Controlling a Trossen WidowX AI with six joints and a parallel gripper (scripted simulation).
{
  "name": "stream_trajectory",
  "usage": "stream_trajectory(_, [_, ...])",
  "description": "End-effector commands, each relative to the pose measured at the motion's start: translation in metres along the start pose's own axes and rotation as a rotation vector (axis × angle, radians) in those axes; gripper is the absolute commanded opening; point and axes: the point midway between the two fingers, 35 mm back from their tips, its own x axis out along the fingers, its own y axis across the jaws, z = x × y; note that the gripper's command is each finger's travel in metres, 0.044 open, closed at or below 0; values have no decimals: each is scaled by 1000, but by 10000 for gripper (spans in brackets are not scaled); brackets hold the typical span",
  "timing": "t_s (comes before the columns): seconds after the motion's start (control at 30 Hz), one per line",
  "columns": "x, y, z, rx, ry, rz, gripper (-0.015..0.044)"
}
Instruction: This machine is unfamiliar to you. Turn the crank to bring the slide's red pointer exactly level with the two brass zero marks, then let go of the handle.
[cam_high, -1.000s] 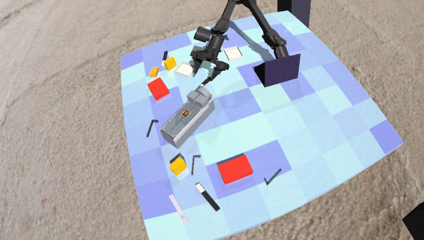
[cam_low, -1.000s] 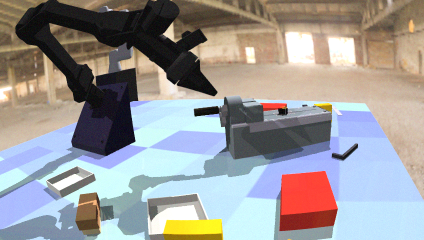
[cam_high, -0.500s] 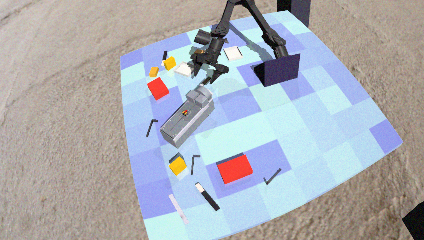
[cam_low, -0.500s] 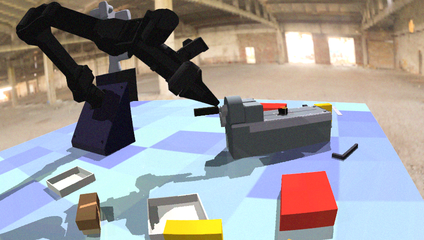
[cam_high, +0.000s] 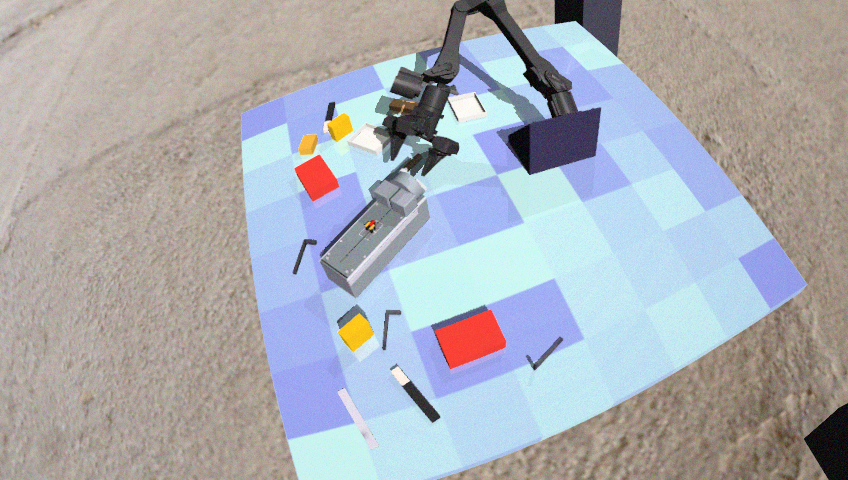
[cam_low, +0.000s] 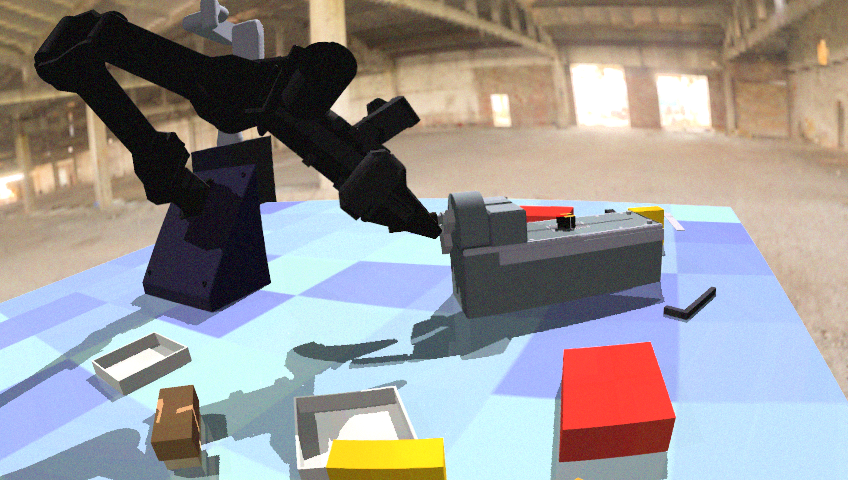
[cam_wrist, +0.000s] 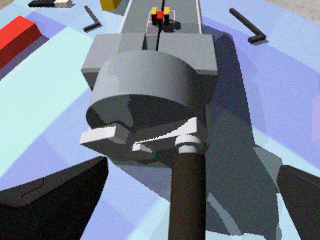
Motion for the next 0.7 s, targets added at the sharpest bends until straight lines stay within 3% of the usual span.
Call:
stream_trajectory(0.0, [6, 3, -7, -5, 2, 8, 440])
stream_trajectory(0.3, [13, 3, -16, -5, 3, 7, 440])
stream_trajectory(0.67, [13, 3, -16, -5, 3, 7, 151])
